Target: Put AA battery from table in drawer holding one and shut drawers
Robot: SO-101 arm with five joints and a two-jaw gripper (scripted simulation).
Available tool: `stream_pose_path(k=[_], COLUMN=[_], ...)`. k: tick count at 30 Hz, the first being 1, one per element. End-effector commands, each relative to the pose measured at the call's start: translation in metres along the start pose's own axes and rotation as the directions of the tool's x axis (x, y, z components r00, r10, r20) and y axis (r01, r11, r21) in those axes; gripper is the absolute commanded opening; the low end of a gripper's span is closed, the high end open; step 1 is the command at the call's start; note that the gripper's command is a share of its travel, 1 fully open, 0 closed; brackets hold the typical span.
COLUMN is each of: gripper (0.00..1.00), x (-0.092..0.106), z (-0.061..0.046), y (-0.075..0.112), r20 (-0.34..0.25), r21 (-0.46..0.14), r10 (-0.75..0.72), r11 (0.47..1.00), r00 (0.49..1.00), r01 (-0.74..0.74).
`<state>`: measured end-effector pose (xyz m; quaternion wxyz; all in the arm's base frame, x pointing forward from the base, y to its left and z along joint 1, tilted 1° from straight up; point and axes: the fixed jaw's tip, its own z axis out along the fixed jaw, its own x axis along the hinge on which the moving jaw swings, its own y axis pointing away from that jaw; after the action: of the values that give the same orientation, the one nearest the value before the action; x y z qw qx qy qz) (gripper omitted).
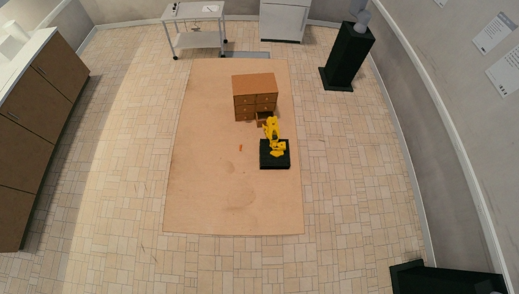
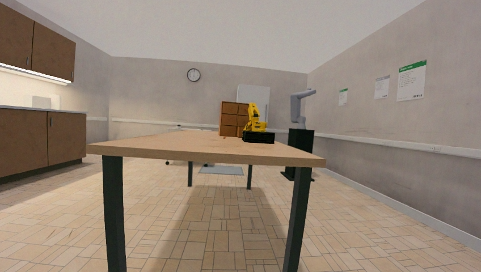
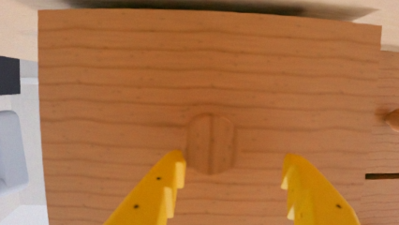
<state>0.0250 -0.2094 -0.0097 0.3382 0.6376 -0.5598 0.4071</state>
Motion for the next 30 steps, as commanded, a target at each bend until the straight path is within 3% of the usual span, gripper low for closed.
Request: stream_pose_path(k=[1, 14, 30], gripper=[0.21, 0.21, 0.21], x=[0.002, 0.008, 0.017], z=[0.001, 0.01, 0.012], y=[-0.002, -0.003, -0.004], r20=[0.006, 0.088, 0.176], r21=[0.009, 0.007, 0.005], r10=[0.008, 0.008, 0.007], r11=[1.0, 1.0, 1.0], r00=[1.0, 0.996, 0.984], r01=[-0.008, -0.008, -0.008])
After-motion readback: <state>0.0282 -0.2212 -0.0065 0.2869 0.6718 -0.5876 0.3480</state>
